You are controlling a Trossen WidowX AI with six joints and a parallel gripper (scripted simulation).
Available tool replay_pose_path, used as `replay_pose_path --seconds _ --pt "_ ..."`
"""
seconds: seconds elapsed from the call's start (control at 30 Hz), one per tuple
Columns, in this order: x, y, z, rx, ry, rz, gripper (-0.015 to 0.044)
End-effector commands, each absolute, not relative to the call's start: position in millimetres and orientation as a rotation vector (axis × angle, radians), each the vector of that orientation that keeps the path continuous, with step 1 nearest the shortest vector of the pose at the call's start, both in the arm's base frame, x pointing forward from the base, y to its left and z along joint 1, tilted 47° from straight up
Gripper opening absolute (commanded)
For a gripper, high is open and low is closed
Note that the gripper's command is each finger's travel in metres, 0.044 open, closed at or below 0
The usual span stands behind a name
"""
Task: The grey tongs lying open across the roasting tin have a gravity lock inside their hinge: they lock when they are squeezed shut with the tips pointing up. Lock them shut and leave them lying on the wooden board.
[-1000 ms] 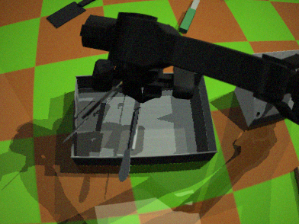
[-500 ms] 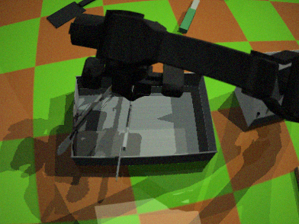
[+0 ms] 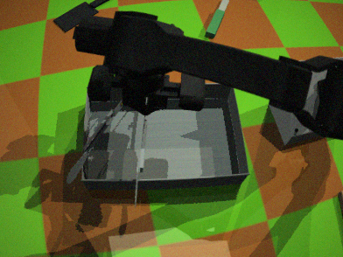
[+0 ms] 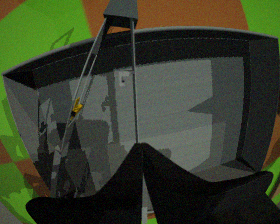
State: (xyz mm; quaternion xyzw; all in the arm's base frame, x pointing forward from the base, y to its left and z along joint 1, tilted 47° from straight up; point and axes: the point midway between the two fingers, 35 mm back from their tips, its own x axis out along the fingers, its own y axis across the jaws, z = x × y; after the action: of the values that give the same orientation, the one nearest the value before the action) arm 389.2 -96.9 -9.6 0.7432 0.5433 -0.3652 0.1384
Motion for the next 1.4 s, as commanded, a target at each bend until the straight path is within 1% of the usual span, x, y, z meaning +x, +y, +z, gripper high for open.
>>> replay_pose_path --seconds 0.0,0.6,0.77,0.97,1.03,1.07,1.33,1.37 --pt "389.2 -96.9 -9.6 2.148 1.571 -1.056 -0.0150" --pt "389.2 -96.9 -9.6 2.148 1.571 -1.056 -0.0150" --pt "388.7 -117.2 8.3 2.151 1.569 -1.063 -0.0019" --pt "377.5 -160.9 53.8 2.160 1.573 -1.073 0.0139" --pt "376.9 -162.2 55.4 2.160 1.573 -1.073 0.0191" --pt "381.3 -153.2 45.2 2.168 1.566 -1.068 0.0217" --pt "380.0 -160.2 49.6 2.177 1.542 -1.061 0.0428" --pt "380.9 -156.4 47.8 2.170 1.556 -1.062 0.0440"
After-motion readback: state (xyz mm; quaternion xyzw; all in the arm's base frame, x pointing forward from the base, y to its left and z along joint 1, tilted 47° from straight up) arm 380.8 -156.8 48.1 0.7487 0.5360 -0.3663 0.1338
